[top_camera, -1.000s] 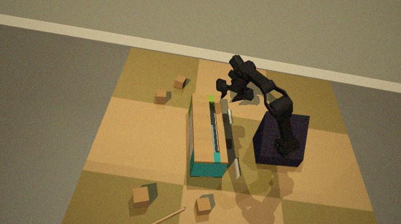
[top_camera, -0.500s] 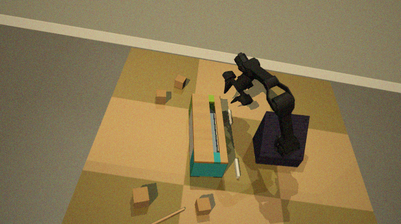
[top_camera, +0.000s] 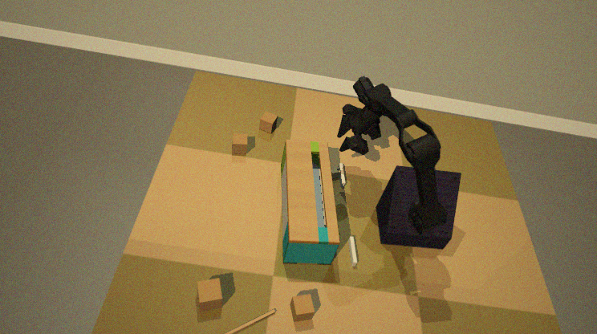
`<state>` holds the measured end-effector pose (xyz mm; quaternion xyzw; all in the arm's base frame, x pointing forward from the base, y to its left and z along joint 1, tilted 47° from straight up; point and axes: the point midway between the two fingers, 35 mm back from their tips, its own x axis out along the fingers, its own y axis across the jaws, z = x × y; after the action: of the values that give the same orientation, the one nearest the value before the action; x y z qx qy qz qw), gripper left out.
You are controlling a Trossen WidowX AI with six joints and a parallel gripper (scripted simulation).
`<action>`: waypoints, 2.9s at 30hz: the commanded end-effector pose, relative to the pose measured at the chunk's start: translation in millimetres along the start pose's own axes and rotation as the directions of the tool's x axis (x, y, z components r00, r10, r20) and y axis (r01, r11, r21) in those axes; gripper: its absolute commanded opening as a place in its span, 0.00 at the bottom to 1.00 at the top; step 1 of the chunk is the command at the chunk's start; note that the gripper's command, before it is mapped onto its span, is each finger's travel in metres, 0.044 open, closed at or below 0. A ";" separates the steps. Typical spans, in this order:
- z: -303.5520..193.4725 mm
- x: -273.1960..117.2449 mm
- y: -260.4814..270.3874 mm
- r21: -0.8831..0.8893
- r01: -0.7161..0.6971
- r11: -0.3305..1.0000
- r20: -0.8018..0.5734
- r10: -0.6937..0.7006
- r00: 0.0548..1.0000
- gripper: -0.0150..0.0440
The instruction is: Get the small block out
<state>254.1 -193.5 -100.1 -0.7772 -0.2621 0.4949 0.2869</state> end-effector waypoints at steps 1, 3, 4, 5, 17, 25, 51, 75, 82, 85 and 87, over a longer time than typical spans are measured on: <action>9.8 25.4 2.1 0.015 0.004 1.000 -0.002 -0.004 1.000 0.74; 25.9 59.8 2.0 0.015 0.005 1.000 -0.002 -0.005 1.000 0.74; 33.2 73.3 0.6 0.015 0.006 1.000 -0.003 -0.006 1.000 0.74; 37.7 81.1 -0.6 0.015 0.007 1.000 -0.003 -0.007 1.000 0.74; 41.0 89.2 -0.7 0.015 0.007 1.000 -0.003 -0.007 1.000 0.74; 45.1 101.7 -0.2 0.015 0.007 1.000 -0.003 -0.007 1.000 0.74; 60.6 139.4 -2.2 0.015 0.010 1.000 -0.004 -0.010 1.000 0.74; 37.4 86.6 0.0 0.010 0.007 1.000 -0.002 -0.007 1.000 0.25; 32.3 74.7 -4.3 0.049 -0.012 0.999 0.001 0.012 1.000 0.25; 28.4 65.2 -9.5 0.096 -0.035 0.995 0.003 0.035 0.999 0.25; 26.0 59.0 -13.0 0.127 -0.051 0.991 0.005 0.050 0.999 0.25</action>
<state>250.8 -133.9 -147.3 -0.7664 -0.2309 0.5109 0.3134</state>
